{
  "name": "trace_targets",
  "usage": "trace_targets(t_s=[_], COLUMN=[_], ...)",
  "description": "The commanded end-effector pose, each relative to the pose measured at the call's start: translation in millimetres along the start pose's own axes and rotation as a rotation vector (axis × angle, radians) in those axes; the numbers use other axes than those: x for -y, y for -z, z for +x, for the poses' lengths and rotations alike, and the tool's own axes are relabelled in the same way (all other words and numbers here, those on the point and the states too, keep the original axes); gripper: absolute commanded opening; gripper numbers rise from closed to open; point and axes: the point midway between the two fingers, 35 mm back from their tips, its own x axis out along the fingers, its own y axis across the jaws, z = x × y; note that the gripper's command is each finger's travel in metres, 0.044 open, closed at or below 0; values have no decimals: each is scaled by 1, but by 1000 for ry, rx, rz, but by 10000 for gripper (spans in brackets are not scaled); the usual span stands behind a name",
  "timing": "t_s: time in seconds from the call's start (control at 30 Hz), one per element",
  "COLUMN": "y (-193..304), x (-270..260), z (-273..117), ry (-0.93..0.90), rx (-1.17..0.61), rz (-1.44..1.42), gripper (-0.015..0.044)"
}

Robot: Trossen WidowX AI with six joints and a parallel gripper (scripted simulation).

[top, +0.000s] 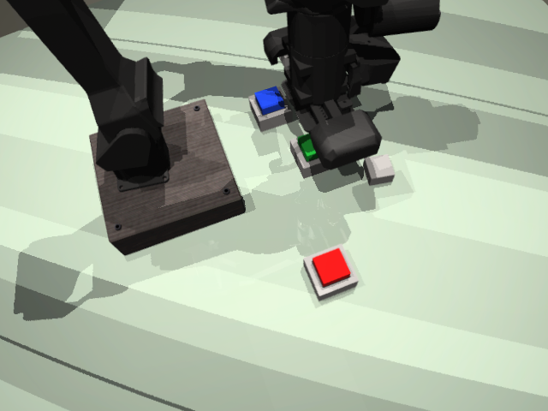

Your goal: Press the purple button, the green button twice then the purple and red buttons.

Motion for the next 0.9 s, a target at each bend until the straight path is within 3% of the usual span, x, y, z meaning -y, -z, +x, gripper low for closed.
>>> trace_targets(t_s=[0.0,0.87], y=[2,3], x=[-1,-1], z=[9,26], ry=[-5,-5], rx=[-6,-6], rz=[-4,-4], gripper=[20,20])
